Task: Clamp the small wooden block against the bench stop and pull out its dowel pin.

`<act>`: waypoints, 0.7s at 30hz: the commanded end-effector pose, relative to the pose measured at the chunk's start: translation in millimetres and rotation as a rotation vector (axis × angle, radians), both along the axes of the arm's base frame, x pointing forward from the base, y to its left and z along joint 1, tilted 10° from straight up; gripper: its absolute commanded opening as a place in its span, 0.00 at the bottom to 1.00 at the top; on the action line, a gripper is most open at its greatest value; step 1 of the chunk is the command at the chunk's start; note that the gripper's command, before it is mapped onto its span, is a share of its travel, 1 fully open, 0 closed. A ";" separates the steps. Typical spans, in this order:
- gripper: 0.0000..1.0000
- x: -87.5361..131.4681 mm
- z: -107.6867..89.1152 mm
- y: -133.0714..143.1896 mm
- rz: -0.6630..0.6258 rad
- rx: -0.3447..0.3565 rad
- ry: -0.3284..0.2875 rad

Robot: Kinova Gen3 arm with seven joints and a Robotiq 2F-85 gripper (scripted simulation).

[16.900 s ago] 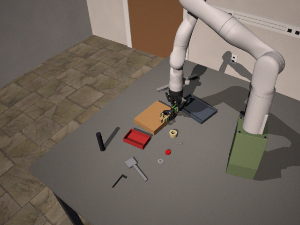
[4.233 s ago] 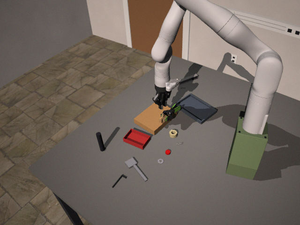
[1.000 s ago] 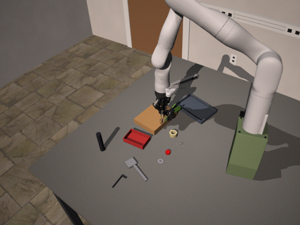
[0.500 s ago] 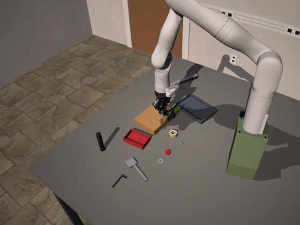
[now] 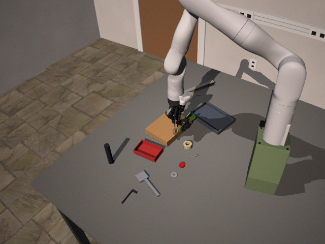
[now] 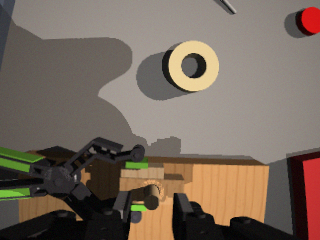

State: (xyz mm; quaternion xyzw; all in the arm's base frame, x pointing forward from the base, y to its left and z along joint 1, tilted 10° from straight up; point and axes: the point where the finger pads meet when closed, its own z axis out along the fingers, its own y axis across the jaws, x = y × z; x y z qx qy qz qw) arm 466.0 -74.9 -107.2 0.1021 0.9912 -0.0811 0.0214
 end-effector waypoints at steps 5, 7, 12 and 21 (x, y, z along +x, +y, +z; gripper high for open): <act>0.34 0.7 0.7 0.2 0.000 0.000 -0.002; 0.34 0.7 0.7 0.2 0.000 0.000 -0.002; 0.34 0.7 0.6 0.2 0.000 0.000 -0.002; 0.34 0.8 -1.0 -0.1 0.000 0.000 -0.002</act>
